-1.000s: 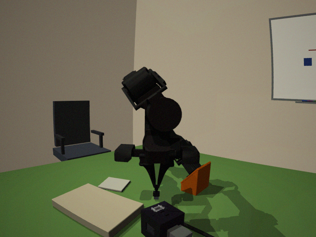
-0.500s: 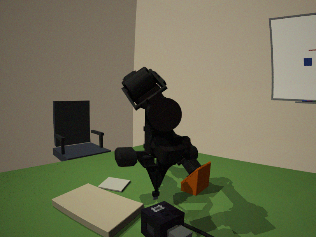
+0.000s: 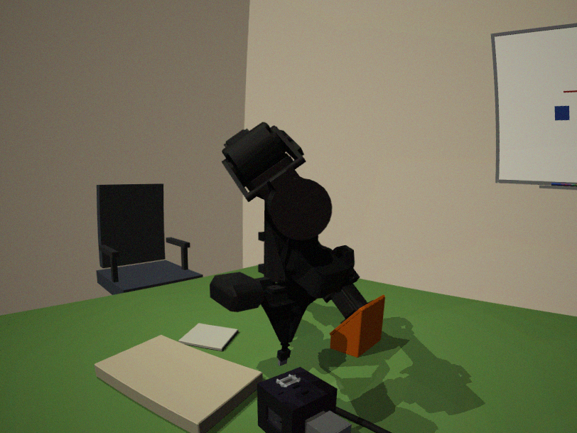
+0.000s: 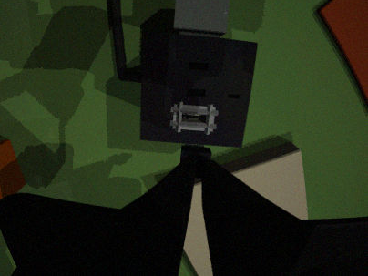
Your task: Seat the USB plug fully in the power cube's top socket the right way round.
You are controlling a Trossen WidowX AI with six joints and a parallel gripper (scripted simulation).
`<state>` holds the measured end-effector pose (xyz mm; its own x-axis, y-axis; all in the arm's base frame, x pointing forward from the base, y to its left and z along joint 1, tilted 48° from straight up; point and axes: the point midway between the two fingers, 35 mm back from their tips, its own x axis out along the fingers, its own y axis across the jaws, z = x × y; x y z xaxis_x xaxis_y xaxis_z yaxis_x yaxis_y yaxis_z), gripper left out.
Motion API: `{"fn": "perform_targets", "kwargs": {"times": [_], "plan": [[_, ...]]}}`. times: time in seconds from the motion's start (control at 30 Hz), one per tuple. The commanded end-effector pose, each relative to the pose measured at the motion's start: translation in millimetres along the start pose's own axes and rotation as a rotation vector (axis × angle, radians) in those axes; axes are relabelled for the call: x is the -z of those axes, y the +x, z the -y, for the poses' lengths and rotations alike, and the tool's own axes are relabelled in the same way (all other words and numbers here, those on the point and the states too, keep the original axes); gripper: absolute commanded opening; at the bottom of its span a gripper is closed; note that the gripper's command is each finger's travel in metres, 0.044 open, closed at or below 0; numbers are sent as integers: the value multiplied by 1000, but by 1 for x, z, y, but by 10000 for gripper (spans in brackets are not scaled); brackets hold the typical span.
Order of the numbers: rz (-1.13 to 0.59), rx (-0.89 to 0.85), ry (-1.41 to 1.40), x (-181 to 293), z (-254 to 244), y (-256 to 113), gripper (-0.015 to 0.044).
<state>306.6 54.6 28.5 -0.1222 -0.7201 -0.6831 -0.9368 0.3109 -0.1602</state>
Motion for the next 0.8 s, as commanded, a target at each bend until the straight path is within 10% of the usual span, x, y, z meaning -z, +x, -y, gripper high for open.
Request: {"fn": "perform_targets", "kwargs": {"times": [0.0,0.77], "plan": [[1,-1,-15,0,0,0,0],[14,0,-11,-1,0,2,0]]}}
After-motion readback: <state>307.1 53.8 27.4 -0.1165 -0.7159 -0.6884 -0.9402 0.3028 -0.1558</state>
